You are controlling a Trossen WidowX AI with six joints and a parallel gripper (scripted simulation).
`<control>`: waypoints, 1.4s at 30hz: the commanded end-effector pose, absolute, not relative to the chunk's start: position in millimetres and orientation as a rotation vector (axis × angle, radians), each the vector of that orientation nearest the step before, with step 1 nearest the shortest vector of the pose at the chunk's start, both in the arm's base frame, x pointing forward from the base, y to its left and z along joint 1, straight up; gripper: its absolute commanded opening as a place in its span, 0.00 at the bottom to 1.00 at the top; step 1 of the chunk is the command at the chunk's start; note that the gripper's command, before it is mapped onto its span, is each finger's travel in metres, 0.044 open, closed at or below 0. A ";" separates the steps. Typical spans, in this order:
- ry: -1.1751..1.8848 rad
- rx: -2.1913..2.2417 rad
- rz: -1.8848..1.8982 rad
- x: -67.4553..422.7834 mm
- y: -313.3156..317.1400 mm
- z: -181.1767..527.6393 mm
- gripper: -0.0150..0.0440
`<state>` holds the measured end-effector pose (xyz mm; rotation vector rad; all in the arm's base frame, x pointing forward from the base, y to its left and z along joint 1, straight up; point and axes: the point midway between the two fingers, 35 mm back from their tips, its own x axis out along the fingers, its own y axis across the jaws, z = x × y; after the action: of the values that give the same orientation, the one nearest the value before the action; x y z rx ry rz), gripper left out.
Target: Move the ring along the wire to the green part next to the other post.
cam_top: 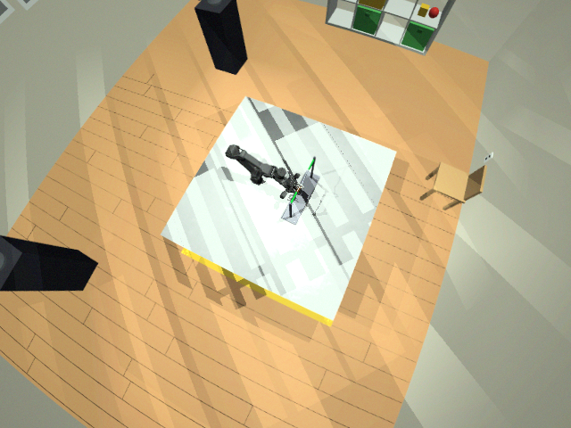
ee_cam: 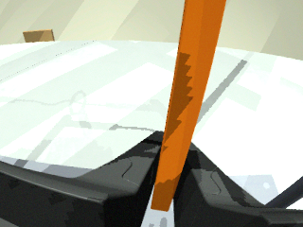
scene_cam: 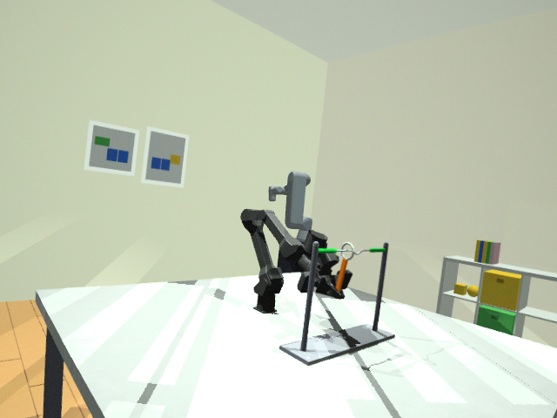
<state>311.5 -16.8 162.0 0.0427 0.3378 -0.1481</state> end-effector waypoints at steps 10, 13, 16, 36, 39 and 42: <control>0.457 -0.070 -0.132 299.0 -18.7 169.3 0.00; 0.514 -0.118 -0.120 292.5 -20.9 172.3 0.00; 0.568 -0.164 -0.109 286.6 -23.4 175.5 0.00; 0.706 -0.270 -0.006 269.9 -17.9 178.2 0.00; 0.708 -0.233 0.008 269.3 -12.1 176.5 0.00; 0.709 -0.175 0.027 268.4 -3.0 174.4 0.00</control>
<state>269.8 -12.5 176.9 -0.2342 0.7060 0.0044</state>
